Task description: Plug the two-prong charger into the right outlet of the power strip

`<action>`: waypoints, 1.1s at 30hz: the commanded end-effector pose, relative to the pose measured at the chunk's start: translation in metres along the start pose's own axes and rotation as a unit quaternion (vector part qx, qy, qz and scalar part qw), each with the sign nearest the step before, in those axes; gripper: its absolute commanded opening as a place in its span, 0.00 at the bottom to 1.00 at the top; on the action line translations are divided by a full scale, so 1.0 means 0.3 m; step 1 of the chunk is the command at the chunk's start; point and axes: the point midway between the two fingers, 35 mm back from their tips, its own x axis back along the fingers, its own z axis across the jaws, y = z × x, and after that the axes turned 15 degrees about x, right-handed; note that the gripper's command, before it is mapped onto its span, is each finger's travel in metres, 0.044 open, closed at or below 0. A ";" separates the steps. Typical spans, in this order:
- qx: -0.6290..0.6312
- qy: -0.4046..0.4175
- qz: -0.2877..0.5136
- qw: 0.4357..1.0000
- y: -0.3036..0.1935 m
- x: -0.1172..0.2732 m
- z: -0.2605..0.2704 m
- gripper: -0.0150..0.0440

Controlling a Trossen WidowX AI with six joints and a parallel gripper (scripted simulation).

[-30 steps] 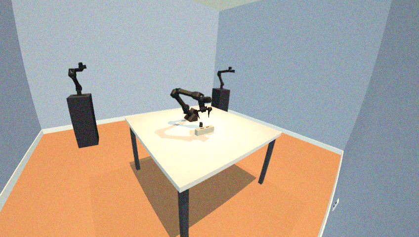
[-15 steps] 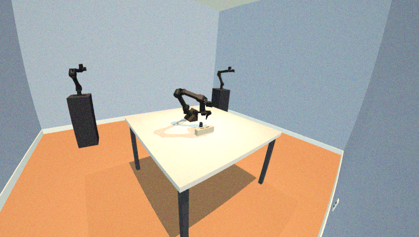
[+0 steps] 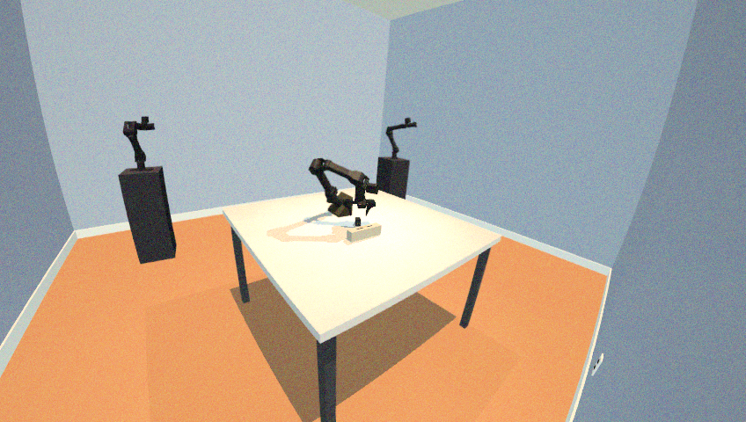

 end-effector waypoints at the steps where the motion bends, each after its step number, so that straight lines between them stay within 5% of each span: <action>1: 0.003 -0.003 -0.001 1.000 0.002 -0.021 -0.002 1.00; 30: 0.002 -0.004 -0.002 1.000 0.010 -0.162 -0.008 1.00; 33: 0.000 -0.001 0.000 1.000 0.011 -0.150 -0.005 0.87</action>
